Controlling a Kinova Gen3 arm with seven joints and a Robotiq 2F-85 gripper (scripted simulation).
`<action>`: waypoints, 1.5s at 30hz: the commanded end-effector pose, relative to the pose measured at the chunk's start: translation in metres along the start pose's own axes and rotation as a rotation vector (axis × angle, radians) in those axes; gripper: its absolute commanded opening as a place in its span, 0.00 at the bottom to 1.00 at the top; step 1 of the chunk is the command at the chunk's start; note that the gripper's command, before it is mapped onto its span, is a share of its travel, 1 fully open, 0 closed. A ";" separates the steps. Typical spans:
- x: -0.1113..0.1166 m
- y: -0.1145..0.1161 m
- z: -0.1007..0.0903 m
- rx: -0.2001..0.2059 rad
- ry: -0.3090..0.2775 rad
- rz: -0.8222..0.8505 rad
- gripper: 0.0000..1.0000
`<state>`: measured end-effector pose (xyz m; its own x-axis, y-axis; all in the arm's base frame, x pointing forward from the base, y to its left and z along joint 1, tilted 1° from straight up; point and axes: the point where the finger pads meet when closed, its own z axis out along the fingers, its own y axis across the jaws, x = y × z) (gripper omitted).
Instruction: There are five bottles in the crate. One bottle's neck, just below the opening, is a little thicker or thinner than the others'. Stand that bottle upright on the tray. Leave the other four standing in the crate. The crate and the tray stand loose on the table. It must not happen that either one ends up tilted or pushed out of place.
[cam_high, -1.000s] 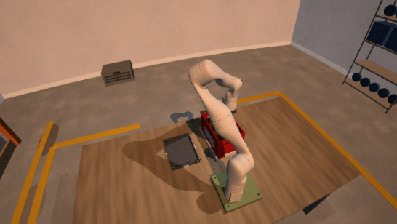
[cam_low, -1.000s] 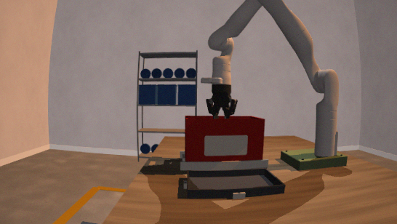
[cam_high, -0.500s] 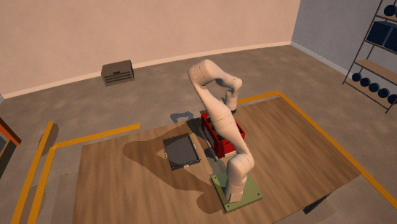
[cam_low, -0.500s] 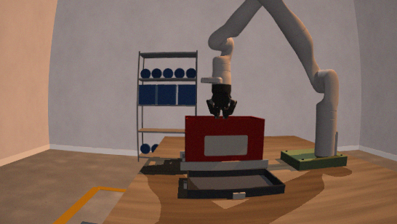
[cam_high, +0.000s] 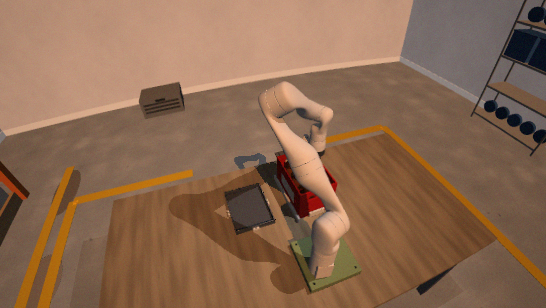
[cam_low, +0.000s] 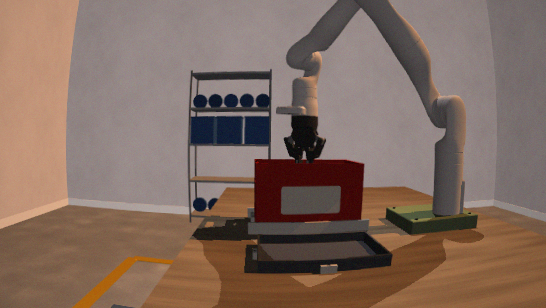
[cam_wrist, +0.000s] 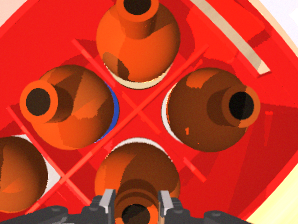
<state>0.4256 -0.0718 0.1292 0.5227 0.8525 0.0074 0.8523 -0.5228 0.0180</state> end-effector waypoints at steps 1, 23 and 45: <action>0.000 0.000 0.000 -0.001 0.000 0.000 0.00; 0.000 0.000 0.000 -0.001 0.000 0.000 0.00; 0.000 0.000 0.000 -0.001 0.000 0.000 0.64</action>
<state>0.4255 -0.0717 0.1286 0.5226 0.8525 0.0065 0.8524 -0.5227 0.0175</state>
